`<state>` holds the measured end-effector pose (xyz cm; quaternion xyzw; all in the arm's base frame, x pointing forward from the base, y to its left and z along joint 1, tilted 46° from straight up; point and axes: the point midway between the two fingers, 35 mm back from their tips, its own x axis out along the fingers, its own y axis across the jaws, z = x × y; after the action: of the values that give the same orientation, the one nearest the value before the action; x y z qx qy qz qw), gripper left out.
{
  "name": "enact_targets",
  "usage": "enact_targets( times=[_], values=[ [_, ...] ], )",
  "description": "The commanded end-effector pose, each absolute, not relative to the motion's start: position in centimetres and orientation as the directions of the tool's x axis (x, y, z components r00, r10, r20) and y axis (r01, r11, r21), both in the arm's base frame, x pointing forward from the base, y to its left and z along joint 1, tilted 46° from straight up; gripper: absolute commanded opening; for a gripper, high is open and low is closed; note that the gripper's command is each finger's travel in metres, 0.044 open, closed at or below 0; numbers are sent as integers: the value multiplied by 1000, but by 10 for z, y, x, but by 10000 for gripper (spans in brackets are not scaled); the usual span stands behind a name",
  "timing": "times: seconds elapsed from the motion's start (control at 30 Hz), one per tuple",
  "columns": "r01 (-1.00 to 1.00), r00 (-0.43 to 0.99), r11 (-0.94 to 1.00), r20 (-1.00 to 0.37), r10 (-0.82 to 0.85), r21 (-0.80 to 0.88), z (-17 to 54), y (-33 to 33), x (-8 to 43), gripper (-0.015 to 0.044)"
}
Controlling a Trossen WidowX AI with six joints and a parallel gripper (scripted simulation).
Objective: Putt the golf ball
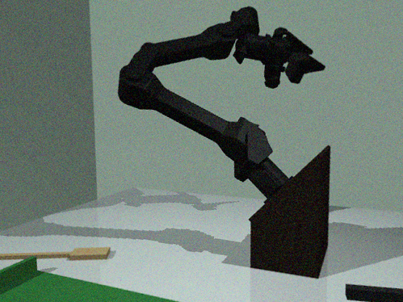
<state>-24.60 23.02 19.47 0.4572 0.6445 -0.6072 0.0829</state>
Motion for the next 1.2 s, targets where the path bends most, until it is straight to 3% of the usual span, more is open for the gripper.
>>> enact_targets(
  times=[0.0, 0.33, 0.67, 0.9, 1.17],
  values=[
    [692, -561, -163, -666, 491, -703, 193, 232, -244, 426],
    [566, -210, -620, -822, 529, -544, 126, 312, -145, 440],
    [41, 136, -952, -942, 306, -303, 45, 338, 13, 440],
    [-414, 236, -899, -971, 44, -142, -6, 303, 121, 440],
    [-819, 176, -574, -944, -278, 16, -62, 206, 206, 440]
  ],
)
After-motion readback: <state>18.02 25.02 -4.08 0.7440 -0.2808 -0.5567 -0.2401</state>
